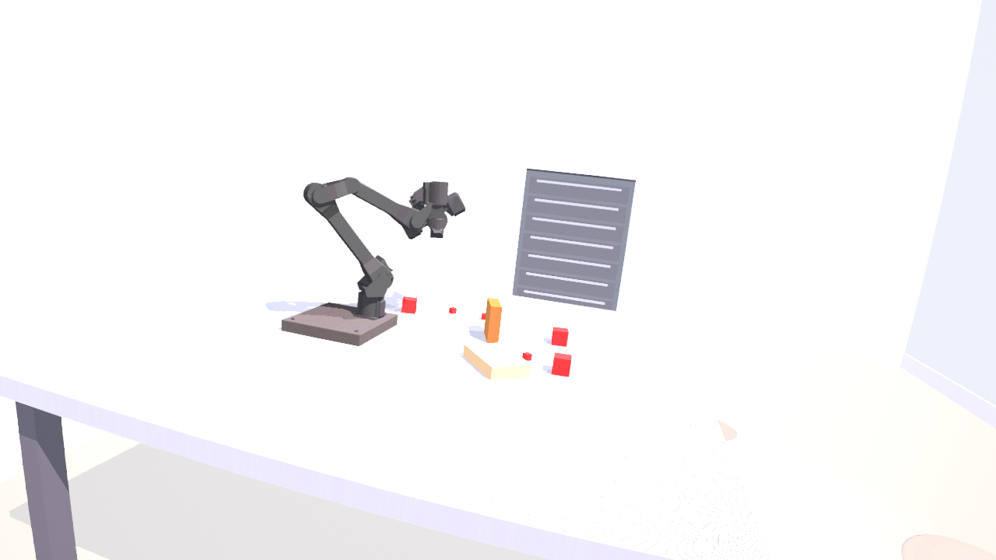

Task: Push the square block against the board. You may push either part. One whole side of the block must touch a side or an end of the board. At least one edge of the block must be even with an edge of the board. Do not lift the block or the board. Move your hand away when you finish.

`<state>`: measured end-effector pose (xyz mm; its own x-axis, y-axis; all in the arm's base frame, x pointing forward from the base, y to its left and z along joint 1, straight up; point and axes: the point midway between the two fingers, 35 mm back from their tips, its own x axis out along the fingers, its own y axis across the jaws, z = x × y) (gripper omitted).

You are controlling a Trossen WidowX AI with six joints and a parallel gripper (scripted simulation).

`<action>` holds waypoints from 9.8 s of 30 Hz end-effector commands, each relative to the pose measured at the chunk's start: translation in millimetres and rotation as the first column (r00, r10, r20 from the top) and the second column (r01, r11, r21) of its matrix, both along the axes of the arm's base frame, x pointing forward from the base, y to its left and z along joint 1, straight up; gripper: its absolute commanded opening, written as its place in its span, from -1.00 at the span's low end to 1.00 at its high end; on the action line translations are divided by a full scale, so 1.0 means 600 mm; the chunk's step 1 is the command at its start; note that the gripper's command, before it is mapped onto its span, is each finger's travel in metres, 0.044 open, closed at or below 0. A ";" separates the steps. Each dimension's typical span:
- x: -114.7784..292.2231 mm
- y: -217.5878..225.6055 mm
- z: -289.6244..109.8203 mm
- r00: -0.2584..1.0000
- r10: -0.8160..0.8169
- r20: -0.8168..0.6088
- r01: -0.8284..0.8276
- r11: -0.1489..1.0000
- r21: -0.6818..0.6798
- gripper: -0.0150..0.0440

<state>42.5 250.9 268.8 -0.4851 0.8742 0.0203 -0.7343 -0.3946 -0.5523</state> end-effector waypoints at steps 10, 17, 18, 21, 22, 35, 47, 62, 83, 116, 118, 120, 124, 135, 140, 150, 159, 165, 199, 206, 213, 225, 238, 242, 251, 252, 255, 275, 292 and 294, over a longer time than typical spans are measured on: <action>0.046 0.022 0.004 0.990 -0.112 -0.089 0.105 0.991 -0.080 -0.03; 0.113 0.045 -0.001 0.942 -0.281 -0.181 0.244 0.948 -0.204 -0.49; 0.123 0.048 -0.003 0.933 -0.306 -0.191 0.262 0.939 -0.223 -0.49; 0.152 0.054 -0.009 0.900 -0.379 -0.216 0.315 0.907 -0.280 -0.49; 0.162 0.056 -0.011 0.888 -0.403 -0.223 0.331 0.895 -0.299 -0.49; 0.285 0.058 -0.048 0.662 -0.693 -0.286 0.455 0.674 -0.582 -0.49; 0.381 0.024 -0.097 0.395 -0.894 -0.213 0.450 0.390 -0.803 -0.49; 0.465 -0.062 -0.161 0.071 -0.997 0.032 0.287 -0.011 -0.958 -0.49; 0.507 -0.215 -0.211 -0.160 -0.867 0.473 -0.077 -0.466 -0.881 -0.49; 0.466 -0.235 -0.293 -0.160 -0.864 0.477 -0.082 -0.470 -0.879 -0.49; 0.462 -0.237 -0.293 -0.160 -0.864 0.477 -0.082 -0.470 -0.879 -0.49; 0.457 -0.239 -0.294 -0.159 -0.864 0.477 -0.082 -0.470 -0.879 -0.49; 0.447 -0.243 -0.294 -0.159 -0.864 0.477 -0.083 -0.470 -0.879 -0.49; 0.420 -0.254 -0.297 -0.159 -0.864 0.478 -0.084 -0.471 -0.878 -0.49; 0.421 -0.254 -0.297 -0.159 -0.864 0.478 -0.084 -0.471 -0.878 -0.49; 0.445 -0.243 -0.295 -0.159 -0.864 0.477 -0.083 -0.470 -0.879 -0.49; 0.468 -0.233 -0.294 -0.160 -0.864 0.477 -0.082 -0.470 -0.879 -0.49; 0.482 -0.227 -0.295 -0.160 -0.864 0.477 -0.081 -0.470 -0.879 -0.49; 0.483 -0.224 -0.212 -0.160 -0.865 0.476 -0.081 -0.469 -0.879 -0.49; 0.483 -0.224 -0.212 -0.160 -0.865 0.476 -0.081 -0.469 -0.879 -0.49; 0.471 -0.218 -0.217 -0.082 -0.877 0.474 -0.037 -0.473 -0.880 -0.49; 0.407 -0.197 -0.243 0.279 -0.830 0.483 0.160 -0.456 -0.875 -0.49; 0.334 -0.187 -0.277 0.613 -0.619 0.492 0.346 -0.349 -0.871 -0.49; 0.311 -0.186 -0.289 0.693 -0.526 0.493 0.392 -0.300 -0.870 -0.49; 0.260 -0.189 -0.317 0.821 -0.284 0.496 0.466 -0.170 -0.868 -0.49; 0.255 -0.190 -0.320 0.830 -0.255 0.496 0.472 -0.155 -0.868 -0.49; 0.239 -0.193 -0.330 0.851 -0.171 0.497 0.485 -0.109 -0.868 -0.49; 0.241 -0.201 -0.424 0.855 -0.151 0.497 0.487 -0.099 -0.868 -0.49; 0.264 -0.242 -0.424 0.854 -0.150 0.498 0.488 -0.100 -0.867 -0.49; 0.267 -0.246 -0.424 0.854 -0.150 0.498 0.488 -0.101 -0.867 -0.49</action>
